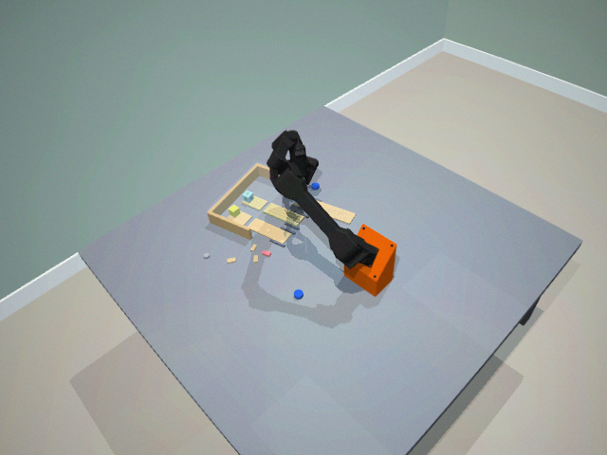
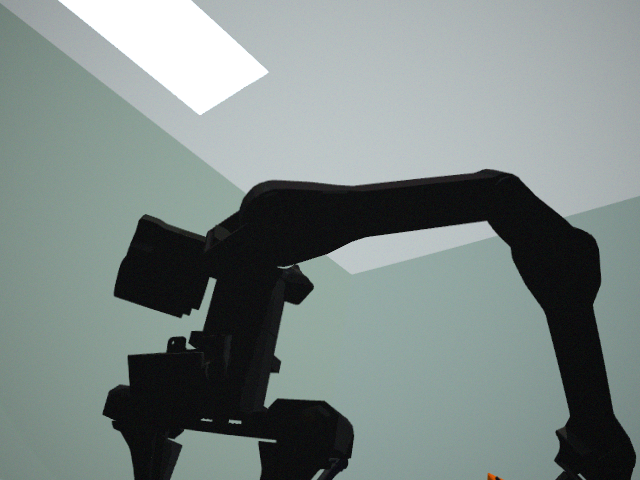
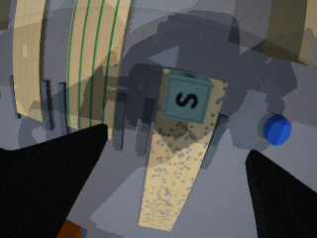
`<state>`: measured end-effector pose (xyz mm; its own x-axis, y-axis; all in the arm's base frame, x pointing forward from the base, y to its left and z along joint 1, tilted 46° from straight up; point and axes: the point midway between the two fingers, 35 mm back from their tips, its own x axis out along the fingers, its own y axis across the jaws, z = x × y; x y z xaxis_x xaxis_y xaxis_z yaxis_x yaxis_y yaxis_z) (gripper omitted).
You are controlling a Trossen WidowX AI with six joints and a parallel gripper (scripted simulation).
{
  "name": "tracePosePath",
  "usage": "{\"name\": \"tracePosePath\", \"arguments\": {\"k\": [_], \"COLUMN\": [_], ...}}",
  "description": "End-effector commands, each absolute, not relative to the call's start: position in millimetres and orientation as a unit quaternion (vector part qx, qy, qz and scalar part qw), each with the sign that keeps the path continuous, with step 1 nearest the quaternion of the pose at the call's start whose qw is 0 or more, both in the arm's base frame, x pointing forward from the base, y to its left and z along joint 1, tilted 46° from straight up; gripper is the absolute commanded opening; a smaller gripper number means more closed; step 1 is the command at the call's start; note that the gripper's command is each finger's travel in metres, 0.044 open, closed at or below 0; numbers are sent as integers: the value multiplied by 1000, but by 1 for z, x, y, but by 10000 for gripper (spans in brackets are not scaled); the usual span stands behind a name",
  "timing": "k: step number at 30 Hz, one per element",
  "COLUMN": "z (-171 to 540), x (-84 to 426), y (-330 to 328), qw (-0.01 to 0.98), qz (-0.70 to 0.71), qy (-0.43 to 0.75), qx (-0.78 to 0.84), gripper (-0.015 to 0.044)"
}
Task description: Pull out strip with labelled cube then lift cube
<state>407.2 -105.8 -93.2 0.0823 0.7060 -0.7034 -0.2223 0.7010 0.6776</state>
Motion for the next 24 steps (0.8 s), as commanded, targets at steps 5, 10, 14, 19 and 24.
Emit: {"name": "tracePosePath", "arguments": {"k": [5,10,14,19,24], "z": [-86,-92,-96,-102,-108], "x": [425,426,427,428,429], "y": [-107,-102,-97,-91,-85], "qw": [709,709,709,709,709], "qz": [328,328,328,328,328], "qy": [590,590,590,590,590], "qx": [204,204,204,204,204], "gripper": [387,256,250,250,250]}}
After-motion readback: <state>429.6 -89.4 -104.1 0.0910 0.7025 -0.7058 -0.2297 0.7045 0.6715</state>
